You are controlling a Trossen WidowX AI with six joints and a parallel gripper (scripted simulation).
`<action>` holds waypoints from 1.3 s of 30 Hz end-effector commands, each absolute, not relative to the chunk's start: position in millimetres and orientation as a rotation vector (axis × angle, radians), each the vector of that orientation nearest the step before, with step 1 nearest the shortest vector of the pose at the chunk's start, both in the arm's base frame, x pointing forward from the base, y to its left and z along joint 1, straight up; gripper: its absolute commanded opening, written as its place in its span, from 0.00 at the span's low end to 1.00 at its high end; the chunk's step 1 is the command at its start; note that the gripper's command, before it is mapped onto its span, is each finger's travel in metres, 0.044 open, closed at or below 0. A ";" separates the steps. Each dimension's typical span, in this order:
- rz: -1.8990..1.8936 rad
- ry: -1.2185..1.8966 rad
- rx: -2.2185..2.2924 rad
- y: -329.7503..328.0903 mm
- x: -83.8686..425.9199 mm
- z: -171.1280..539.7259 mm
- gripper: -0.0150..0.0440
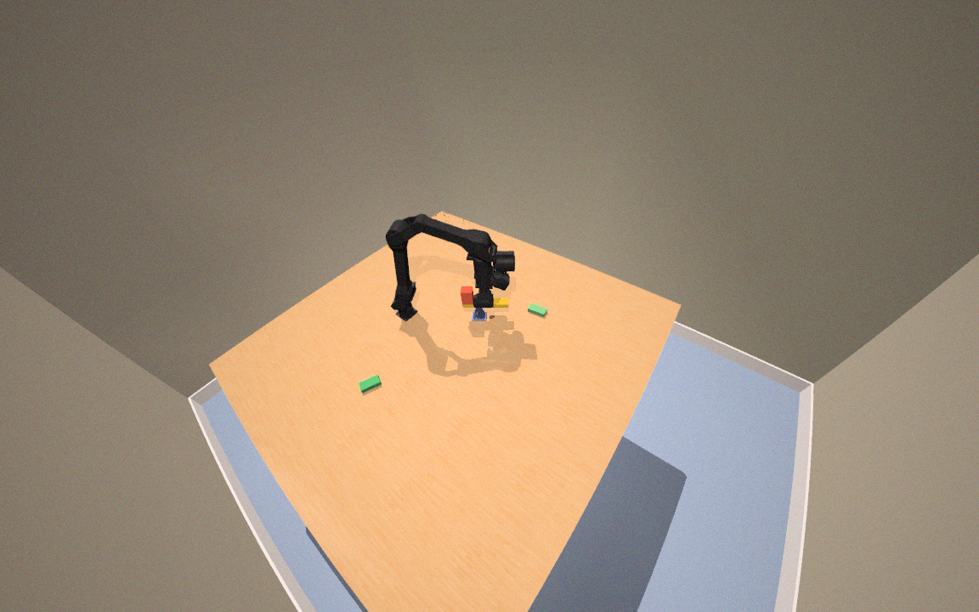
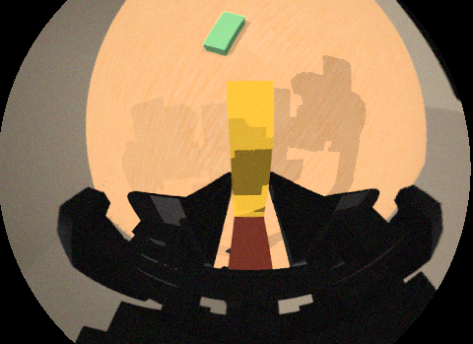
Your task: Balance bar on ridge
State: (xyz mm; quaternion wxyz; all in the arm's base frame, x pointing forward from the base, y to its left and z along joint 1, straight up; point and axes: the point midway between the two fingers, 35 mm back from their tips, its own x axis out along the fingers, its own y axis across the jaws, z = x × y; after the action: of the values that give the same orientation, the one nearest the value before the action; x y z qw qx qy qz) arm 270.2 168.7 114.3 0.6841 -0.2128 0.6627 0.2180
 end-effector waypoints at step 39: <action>0.489 1.486 -0.477 168.6 270.1 114.2 0.66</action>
State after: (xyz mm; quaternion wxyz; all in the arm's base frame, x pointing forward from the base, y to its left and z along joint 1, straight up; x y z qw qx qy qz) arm 270.1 168.7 114.4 0.6841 -0.2127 0.6627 0.2181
